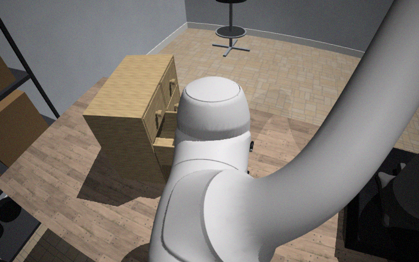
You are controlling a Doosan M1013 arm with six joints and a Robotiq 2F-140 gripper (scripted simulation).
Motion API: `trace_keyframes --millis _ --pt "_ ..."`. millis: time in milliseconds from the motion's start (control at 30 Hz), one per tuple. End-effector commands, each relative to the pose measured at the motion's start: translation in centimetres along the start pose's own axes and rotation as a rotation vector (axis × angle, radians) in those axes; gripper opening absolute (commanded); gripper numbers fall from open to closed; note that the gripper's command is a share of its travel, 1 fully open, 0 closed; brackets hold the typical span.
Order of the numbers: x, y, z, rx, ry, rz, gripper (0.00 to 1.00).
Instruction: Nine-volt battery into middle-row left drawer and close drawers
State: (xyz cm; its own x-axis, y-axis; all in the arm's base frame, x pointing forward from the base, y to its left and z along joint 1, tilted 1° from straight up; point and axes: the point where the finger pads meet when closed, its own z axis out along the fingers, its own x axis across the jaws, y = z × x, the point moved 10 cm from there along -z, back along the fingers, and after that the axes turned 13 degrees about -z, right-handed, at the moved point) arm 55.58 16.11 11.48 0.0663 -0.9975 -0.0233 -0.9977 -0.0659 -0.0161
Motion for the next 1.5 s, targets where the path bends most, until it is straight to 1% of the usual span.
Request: trace_keyframes --millis 0,67,133,300,433,1467 --pt "-0.1 0.1 1.4 -0.003 0.002 0.002 0.26" --pt "-0.1 0.1 1.9 -0.003 0.002 0.002 0.26" --pt "-0.1 0.1 1.9 -0.003 0.002 0.002 0.26" --pt "-0.1 0.1 2.8 -0.003 0.002 0.002 0.26" --pt "-0.1 0.1 3.1 -0.003 0.002 0.002 0.26" --pt "-0.1 0.1 3.2 -0.003 0.002 0.002 0.26"
